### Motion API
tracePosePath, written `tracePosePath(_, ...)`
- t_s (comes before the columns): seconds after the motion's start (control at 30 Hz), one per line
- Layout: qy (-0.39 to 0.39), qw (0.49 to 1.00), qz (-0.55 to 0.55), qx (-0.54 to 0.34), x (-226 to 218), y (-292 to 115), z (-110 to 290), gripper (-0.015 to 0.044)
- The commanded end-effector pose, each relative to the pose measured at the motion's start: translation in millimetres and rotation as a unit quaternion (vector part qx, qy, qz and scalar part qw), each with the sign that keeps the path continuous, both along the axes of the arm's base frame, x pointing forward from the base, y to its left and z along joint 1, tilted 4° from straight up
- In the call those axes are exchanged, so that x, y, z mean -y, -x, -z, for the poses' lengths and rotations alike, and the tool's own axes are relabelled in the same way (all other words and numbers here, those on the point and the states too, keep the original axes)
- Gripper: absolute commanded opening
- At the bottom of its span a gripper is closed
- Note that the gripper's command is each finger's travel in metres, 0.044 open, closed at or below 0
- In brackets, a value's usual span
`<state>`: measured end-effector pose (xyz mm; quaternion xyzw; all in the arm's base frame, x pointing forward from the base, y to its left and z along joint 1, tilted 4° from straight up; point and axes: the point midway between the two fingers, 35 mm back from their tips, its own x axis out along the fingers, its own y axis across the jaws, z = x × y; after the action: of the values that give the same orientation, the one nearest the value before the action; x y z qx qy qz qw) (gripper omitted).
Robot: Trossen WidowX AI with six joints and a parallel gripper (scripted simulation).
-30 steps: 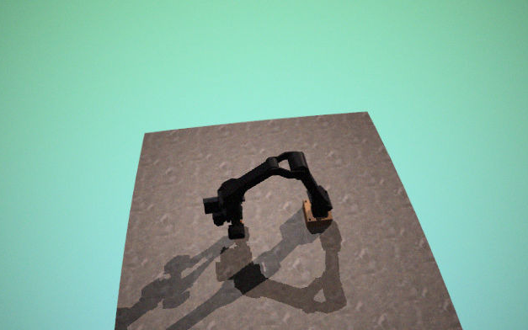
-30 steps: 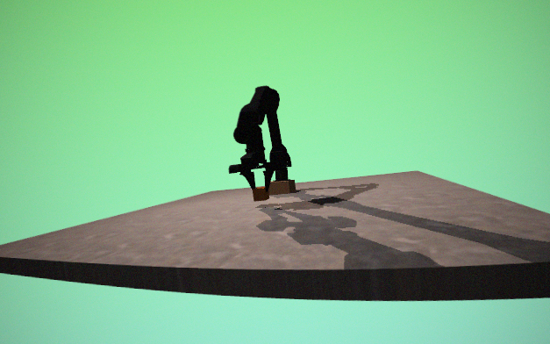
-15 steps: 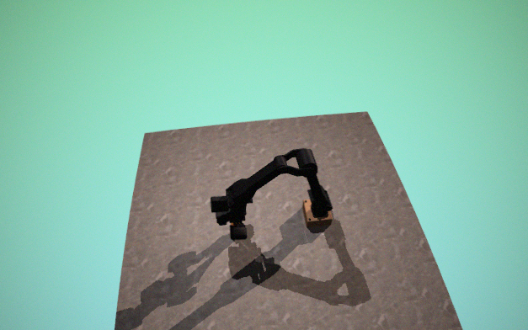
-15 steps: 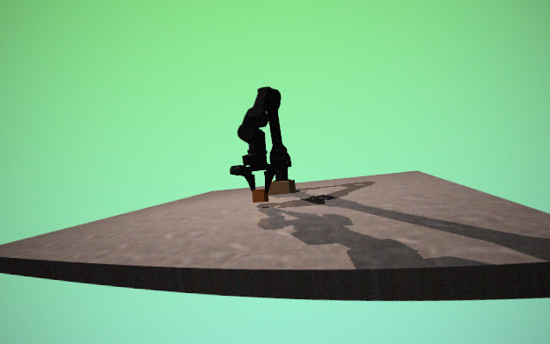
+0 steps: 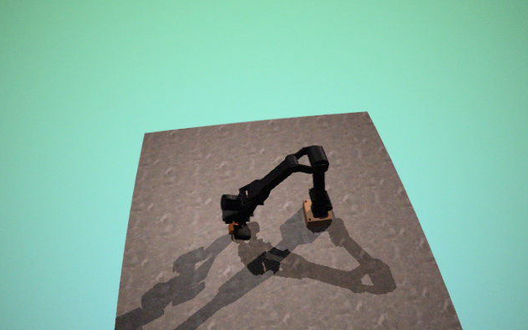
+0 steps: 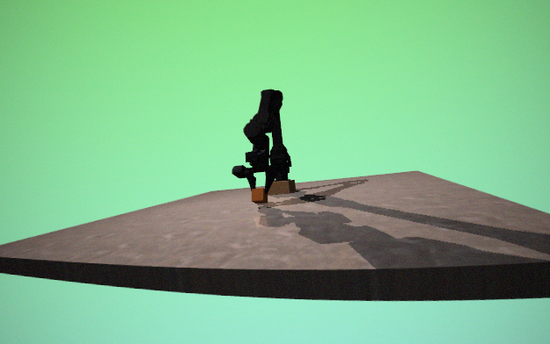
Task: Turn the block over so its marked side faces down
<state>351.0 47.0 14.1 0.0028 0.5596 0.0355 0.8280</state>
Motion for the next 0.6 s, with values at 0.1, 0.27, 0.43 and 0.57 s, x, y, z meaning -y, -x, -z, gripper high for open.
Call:
tracePosePath(0.1, -0.004, 0.998, 0.006, 0.058, 0.6, 2.9, -5.6, 0.0)
tracePosePath(0.27, -0.004, 0.998, 0.006, 0.059, 0.6, 3.0, -5.7, 0.0)
tracePosePath(0.43, -0.005, 0.997, 0.006, 0.077, 0.0, -0.5, 0.5, 0.0)
tracePosePath(0.57, -0.005, 0.994, 0.007, 0.106, -0.8, -5.0, 9.4, 0.0)
